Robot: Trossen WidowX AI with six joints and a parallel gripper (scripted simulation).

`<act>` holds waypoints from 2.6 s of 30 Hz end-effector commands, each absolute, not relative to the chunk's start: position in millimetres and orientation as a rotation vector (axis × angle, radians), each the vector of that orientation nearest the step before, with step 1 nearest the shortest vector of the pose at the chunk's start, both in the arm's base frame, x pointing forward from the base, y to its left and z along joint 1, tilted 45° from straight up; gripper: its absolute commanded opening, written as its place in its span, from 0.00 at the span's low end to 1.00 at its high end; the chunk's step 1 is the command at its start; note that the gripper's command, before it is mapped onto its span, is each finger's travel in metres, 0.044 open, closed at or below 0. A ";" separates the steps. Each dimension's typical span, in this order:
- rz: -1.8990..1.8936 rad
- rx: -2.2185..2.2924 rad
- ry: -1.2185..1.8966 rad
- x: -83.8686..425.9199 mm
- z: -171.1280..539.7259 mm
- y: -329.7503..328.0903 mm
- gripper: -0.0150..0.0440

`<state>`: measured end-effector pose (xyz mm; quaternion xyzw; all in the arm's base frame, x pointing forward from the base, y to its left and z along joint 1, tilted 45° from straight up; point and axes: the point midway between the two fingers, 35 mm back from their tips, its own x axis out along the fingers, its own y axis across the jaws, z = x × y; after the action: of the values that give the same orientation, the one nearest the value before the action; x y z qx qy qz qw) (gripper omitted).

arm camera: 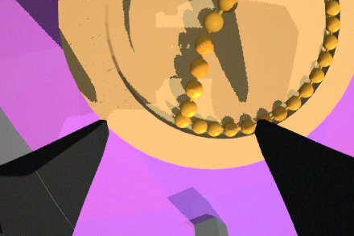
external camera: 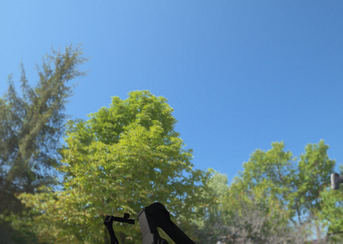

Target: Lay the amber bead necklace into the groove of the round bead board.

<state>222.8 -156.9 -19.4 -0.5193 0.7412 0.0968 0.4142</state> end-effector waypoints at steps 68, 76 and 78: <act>-0.009 -1.122 1.820 231.4 -28.9 -157.0 0.25; -0.009 -1.122 1.820 231.4 -28.9 -157.0 0.25; -0.009 -1.122 1.820 231.4 -28.9 -157.0 0.25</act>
<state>231.4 -156.9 -29.1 -0.4602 0.7463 -0.0034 0.4809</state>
